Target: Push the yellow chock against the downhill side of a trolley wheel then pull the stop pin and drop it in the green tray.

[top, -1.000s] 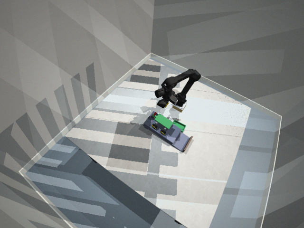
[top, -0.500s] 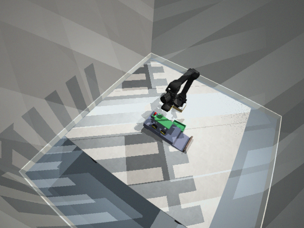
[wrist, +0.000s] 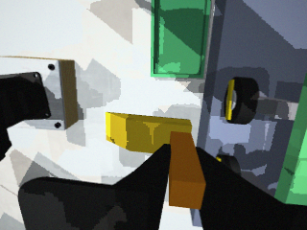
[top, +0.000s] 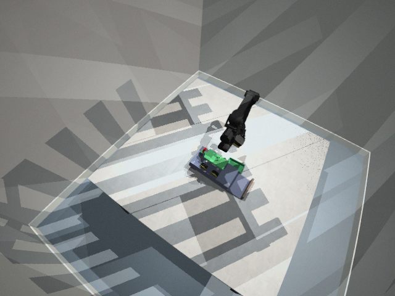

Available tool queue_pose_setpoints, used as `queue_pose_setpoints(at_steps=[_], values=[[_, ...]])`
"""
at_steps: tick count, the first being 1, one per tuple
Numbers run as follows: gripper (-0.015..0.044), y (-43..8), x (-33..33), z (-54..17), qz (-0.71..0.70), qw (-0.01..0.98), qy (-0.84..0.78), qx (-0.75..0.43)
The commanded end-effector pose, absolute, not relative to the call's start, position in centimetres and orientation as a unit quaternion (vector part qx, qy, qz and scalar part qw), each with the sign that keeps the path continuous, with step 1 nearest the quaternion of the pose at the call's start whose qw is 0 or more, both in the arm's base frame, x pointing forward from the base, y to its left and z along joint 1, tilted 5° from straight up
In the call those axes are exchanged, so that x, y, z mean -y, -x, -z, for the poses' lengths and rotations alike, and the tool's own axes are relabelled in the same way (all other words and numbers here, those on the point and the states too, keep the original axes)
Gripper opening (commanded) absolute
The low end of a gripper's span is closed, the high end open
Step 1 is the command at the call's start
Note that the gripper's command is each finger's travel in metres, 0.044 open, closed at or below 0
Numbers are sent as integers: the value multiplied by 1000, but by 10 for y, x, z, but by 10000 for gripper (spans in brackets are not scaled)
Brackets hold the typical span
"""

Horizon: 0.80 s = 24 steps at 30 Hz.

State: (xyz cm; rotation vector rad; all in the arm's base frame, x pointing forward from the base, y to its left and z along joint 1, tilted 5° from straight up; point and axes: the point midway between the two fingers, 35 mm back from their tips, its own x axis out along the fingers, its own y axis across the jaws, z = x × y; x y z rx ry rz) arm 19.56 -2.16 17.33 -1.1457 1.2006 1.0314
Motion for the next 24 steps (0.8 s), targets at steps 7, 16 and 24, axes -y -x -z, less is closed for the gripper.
queue_pose_setpoints(at_steps=[7, 16, 24], values=[[0, -207, -6, -172, -435, 561, 487, -509], [0, -218, -36, -170, -436, 562, 486, -508], [0, -230, -66, -169, -436, 562, 485, -507]])
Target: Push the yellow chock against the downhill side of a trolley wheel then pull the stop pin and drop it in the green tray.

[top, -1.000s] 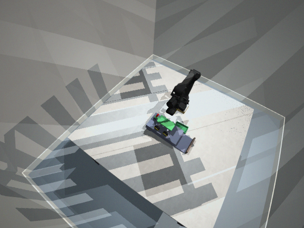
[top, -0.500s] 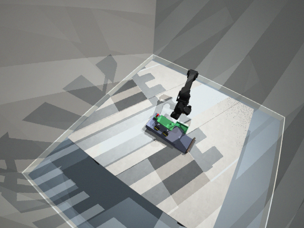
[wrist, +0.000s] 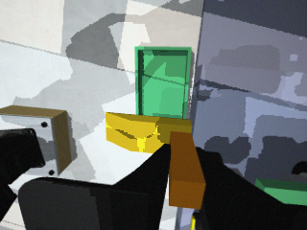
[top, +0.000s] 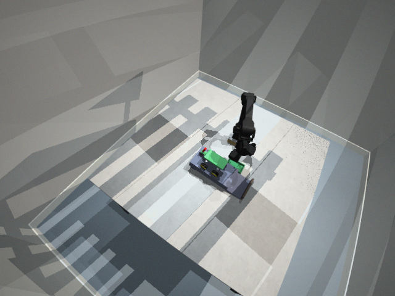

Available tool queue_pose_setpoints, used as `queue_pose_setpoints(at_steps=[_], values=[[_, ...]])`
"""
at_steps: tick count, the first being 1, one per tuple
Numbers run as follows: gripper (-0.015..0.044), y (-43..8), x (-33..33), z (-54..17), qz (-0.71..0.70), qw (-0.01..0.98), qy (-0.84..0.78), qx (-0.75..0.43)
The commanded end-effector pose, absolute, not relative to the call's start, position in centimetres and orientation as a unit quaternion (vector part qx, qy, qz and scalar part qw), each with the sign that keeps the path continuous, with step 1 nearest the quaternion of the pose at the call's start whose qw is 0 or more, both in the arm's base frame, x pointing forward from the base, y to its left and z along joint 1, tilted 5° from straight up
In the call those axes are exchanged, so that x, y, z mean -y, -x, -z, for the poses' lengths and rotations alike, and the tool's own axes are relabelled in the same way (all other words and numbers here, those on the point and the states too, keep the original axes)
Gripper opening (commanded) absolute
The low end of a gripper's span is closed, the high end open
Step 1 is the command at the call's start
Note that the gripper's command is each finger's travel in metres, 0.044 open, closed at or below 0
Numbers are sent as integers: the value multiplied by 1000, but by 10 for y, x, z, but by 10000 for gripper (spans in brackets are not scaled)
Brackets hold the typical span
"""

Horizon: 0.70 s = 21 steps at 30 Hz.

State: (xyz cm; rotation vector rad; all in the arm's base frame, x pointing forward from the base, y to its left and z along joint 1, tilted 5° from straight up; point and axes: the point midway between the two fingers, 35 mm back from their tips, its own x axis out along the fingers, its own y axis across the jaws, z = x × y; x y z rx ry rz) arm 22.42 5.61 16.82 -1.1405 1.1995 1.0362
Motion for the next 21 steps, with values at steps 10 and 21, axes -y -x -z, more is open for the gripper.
queue_pose_setpoints(at_steps=[10, 21], values=[[0, -243, -96, -170, -443, 557, 492, -502], [0, -243, -98, -170, -528, 444, 590, -420]])
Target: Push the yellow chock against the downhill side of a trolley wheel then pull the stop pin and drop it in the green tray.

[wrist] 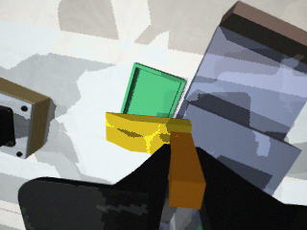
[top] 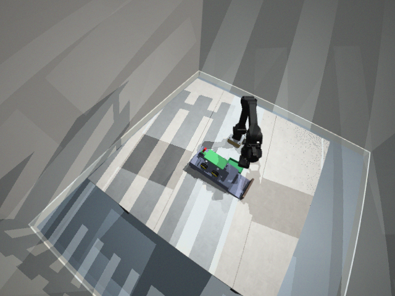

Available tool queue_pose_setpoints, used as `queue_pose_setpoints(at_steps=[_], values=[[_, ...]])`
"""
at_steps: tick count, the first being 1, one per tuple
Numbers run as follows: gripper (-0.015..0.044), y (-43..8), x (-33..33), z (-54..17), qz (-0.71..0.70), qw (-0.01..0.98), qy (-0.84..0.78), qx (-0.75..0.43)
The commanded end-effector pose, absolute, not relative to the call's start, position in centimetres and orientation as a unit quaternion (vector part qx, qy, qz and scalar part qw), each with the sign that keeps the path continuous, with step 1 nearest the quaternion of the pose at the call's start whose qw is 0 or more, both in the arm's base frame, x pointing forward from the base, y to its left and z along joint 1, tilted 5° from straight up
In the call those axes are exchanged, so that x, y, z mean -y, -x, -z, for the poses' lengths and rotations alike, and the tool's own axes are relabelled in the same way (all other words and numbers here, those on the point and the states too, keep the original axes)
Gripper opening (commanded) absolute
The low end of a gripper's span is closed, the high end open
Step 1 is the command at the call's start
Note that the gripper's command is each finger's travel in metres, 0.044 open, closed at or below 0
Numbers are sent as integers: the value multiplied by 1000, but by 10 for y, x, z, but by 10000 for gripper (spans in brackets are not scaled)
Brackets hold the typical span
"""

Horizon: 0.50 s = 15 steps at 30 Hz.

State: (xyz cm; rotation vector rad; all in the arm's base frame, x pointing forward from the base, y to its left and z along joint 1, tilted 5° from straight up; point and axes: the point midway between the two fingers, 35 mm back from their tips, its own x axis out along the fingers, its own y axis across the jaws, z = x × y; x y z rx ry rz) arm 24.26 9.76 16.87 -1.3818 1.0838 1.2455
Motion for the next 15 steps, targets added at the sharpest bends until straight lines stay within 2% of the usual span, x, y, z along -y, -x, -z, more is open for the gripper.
queue_pose_setpoints(at_steps=[1, 15], values=[[0, -243, -98, -170, -535, 432, 598, -411], [0, -244, -100, -170, -616, 258, 690, -278]])
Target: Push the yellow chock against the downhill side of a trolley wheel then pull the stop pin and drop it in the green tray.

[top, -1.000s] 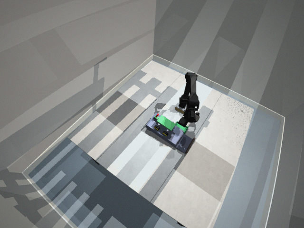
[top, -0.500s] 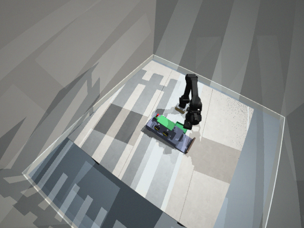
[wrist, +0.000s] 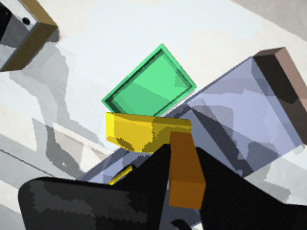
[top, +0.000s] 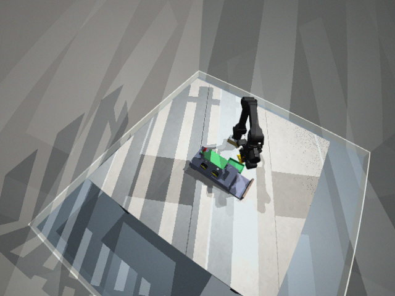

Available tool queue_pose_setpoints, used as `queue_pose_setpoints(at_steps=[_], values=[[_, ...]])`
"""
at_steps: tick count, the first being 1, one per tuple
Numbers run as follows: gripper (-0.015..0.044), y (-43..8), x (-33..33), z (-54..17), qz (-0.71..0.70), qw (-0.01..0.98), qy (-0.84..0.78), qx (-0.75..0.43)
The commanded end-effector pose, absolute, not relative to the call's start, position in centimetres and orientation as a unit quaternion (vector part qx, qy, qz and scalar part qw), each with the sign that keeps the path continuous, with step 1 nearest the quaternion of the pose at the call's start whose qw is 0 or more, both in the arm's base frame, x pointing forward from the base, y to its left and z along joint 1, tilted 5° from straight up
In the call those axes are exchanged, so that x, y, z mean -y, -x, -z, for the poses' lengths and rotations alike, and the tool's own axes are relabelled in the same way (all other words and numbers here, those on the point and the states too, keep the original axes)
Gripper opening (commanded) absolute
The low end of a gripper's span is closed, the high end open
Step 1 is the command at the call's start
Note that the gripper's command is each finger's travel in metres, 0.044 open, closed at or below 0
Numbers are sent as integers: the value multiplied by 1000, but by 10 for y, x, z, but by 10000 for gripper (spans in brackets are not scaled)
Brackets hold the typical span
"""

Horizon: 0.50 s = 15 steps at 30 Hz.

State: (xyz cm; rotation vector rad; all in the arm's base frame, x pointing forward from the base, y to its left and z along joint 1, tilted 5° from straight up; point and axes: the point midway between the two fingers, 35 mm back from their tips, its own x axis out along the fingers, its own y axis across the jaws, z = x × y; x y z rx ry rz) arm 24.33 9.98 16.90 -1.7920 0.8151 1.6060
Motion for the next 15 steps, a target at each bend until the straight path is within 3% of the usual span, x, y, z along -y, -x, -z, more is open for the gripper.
queue_pose_setpoints(at_steps=[1, 15], values=[[0, -244, -100, -170, -620, 245, 695, -268], [0, -244, -102, -170, -664, 55, 736, -121]])
